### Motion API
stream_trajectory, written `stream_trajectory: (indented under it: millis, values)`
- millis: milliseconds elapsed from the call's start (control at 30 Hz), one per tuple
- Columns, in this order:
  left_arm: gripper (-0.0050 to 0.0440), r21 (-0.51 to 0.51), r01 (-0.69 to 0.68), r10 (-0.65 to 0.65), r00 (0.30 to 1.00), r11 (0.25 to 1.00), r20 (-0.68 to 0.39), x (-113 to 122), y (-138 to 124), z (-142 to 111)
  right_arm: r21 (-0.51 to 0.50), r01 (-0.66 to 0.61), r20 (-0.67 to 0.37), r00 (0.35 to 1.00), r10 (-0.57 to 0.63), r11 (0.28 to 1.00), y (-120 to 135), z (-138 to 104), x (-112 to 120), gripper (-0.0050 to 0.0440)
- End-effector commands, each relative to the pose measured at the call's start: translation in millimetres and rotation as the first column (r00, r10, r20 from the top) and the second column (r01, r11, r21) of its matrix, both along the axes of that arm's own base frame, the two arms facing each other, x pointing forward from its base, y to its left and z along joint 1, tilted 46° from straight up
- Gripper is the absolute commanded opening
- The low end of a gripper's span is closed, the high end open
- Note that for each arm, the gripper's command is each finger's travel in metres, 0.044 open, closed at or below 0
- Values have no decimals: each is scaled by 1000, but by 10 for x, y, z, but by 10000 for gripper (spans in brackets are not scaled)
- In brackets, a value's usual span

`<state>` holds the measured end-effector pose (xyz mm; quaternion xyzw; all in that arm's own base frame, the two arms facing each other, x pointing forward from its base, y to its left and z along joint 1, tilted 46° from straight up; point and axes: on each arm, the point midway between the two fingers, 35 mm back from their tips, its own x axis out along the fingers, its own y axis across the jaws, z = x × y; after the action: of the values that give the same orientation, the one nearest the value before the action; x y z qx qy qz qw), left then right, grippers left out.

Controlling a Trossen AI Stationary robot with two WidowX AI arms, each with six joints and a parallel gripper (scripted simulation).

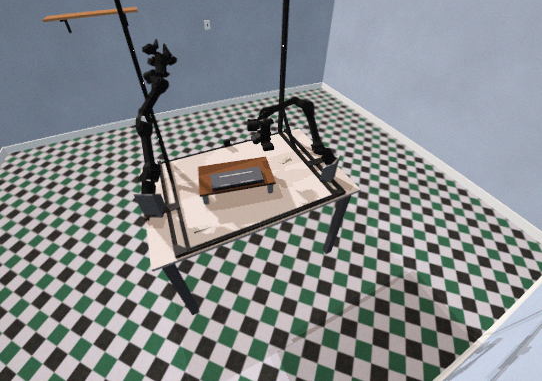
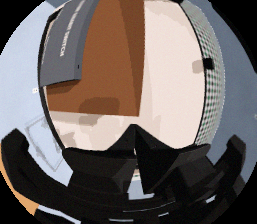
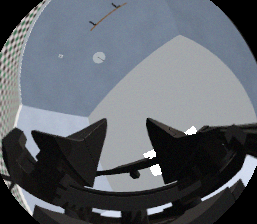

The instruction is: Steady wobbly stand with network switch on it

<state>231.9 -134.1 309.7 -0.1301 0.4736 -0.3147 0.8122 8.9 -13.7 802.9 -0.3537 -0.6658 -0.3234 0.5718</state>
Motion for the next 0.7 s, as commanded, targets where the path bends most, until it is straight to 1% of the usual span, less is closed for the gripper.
stream_trajectory:
  millis: [0, 333, 533, 667]
  values:
    - [0, 0, 0, 0, 1000, 1000, 0, 0, 0, 0, 1, -20, -1, 1000, 20, 1000, 0, -2, 8, 241]
    - [0, 0, 0, 0, 1000, 1000, 0, 0, 0, 0, -16, 29, -21, 999, -29, 999, -31, 6, 12, 241]
    - [0, 0, 0, 0, 1000, 1000, 0, 0, 0, 0, -16, 29, -21, 999, -29, 999, -31, 6, 12, 241]
    - [0, 0, 0, 0, 1000, 1000, 0, 0, 0, 0, 131, 96, -159, 984, -75, 987, -714, -80, 508, 241]
